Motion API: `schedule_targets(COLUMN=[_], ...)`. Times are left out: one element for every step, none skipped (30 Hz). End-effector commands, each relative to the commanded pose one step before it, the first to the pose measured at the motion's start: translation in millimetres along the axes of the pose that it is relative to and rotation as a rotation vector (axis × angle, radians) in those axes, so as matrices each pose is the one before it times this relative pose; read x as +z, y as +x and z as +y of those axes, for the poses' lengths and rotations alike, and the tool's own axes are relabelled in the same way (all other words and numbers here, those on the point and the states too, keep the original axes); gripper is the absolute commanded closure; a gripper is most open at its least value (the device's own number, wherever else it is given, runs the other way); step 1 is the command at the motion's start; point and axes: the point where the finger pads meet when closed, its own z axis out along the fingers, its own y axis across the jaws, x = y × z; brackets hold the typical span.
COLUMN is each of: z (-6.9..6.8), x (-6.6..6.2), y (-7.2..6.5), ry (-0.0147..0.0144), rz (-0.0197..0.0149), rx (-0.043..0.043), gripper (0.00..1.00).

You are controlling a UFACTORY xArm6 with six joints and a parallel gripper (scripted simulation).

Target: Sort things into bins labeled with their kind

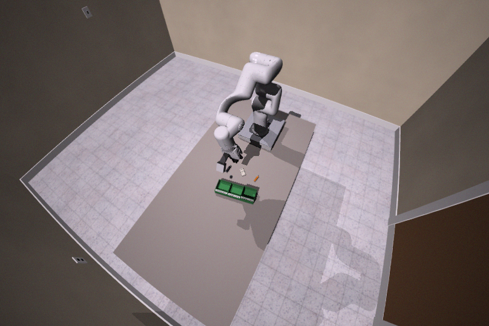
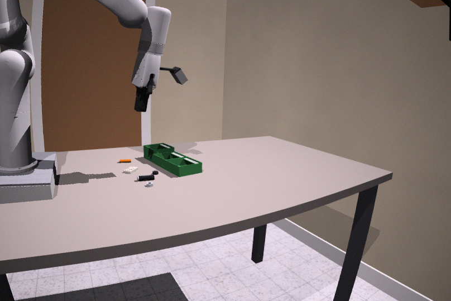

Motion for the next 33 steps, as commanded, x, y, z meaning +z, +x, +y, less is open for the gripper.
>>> schedule_targets(z=[4.9, 2.95, -0.01, 0.0, 0.0, 0.0, 0.06, -0.02, -0.02, -0.01, 0.0, 0.0, -0.01, 0.08, -0.03, -0.02, 0.81, 1.15, 1.45, 1.79, 1.88, 2.01, 2.15, 2.3, 2.35, 2.35, 2.35, 0.0, 0.0, 2.35, 2.35, 2.35, 2.35], x=[-7.49, -4.91, -0.01, 0.0, 0.0, 0.0, 0.01, 0.0, 0.0, 0.0, 0.0, 0.0, 0.0, -0.01, 0.01, 0.0, 5.76, 5.77, 5.78, 5.77, 5.77, 5.77, 5.77, 5.77, 5.76, 5.76, 5.76, 0.0, 0.0, 5.76, 5.76, 5.76, 5.76], y=[-1.26, -0.13, 0.0, 0.0, 0.0, 0.0, 0.01, 0.0, 0.0, 0.0, 0.0, 0.0, 0.0, 0.03, -0.01, -0.01, 5.93, 5.89, 5.82, 5.84, 5.71, 5.68, 5.63, 5.56, 5.55, 5.55, 5.55, 0.0, 0.0, 5.55, 5.54, 5.54, 5.54], ry=[-0.10781, -0.01593, -0.01429, -0.01086, 0.0, 0.0, 0.00002, 0.0, 0.0, 0.0, 0.0, 0.0, -0.00001, 0.00007, -0.00002, -0.00002, -0.00005, -0.00002, -0.00002, 0.00003, -0.00032, -0.00025, 0.00029, 0.00022, -0.00002, -0.00002, -0.00002, 0.0, 0.0, -0.00002, -0.00002, -0.00002, -0.00002], rz=[0.06844, 0.02265, 0.01532, 0.00799, 0.0, 0.0, 0.00002, -0.00001, -0.00001, 0.0, 0.0, 0.0, 0.0, 0.00002, -0.00001, -0.00001, 0.00002, 0.00003, 0.00003, 0.00021, 0.00042, -0.00011, -0.00033, -0.0001, 0.00002, 0.00002, 0.00002, 0.0, 0.0, 0.00002, 0.00002, 0.00002, 0.00002], rx=[0.08399, 0.01896, 0.0145, 0.00901, 0.0, 0.0, -0.00001, 0.0, 0.0, 0.0, 0.0, 0.0, 0.0, -0.00003, 0.00001, 0.00001, -0.04999, -0.05, -0.05, -0.02428, -0.02007, -0.02565, -0.02804, -0.0084, 0.0, 0.0, 0.0, 0.0, 0.0, 0.0, 0.0, 0.0, 0.0], gripper=[0.93, 0.93, 0.93, 0.93, 0.93, 0.93, 0.93, 0.93, 0.93, 0.93, 0.93, 0.93, 0.93, 0.93, 0.93, 0.93, 0.93, 0.93, 0.93, 0.93, 0.93, 0.93, 0.93, 0.93, 0.93, 0.93, 0.93, 0.93, 0.93, 0.93, 0.93, 0.93, 0.93])
